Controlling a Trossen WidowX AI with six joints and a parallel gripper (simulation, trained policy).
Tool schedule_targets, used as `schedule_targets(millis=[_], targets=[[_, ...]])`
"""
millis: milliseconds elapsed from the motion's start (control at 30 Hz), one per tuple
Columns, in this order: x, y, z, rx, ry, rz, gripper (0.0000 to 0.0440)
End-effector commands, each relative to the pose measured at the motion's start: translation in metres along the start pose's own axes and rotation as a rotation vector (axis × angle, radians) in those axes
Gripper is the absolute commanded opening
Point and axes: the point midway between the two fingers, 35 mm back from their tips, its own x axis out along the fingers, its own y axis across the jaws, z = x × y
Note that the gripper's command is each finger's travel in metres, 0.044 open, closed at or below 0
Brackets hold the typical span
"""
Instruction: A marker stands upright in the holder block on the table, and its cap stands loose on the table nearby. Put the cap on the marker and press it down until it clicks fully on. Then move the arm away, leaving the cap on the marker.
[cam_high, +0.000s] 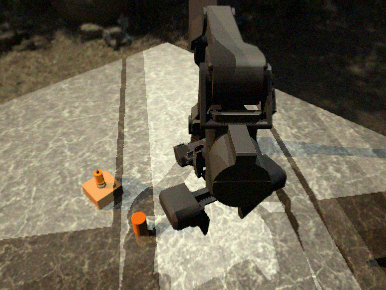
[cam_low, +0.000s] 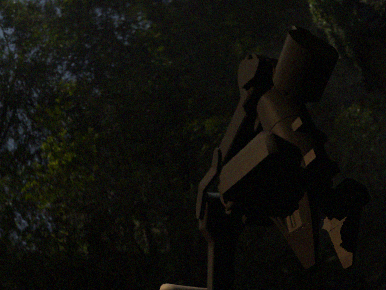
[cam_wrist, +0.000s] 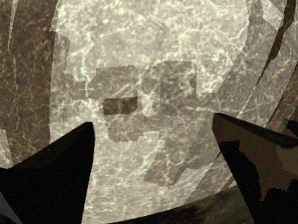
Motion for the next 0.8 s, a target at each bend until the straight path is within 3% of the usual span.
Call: schedule_targets(millis=[0,767], targets=[[0.005,0.007,0.005,0.015,-0.02,-0.013,0.0332],[0.022,0.067,0.047,0.163,-0.11,-0.025,0.0327]])
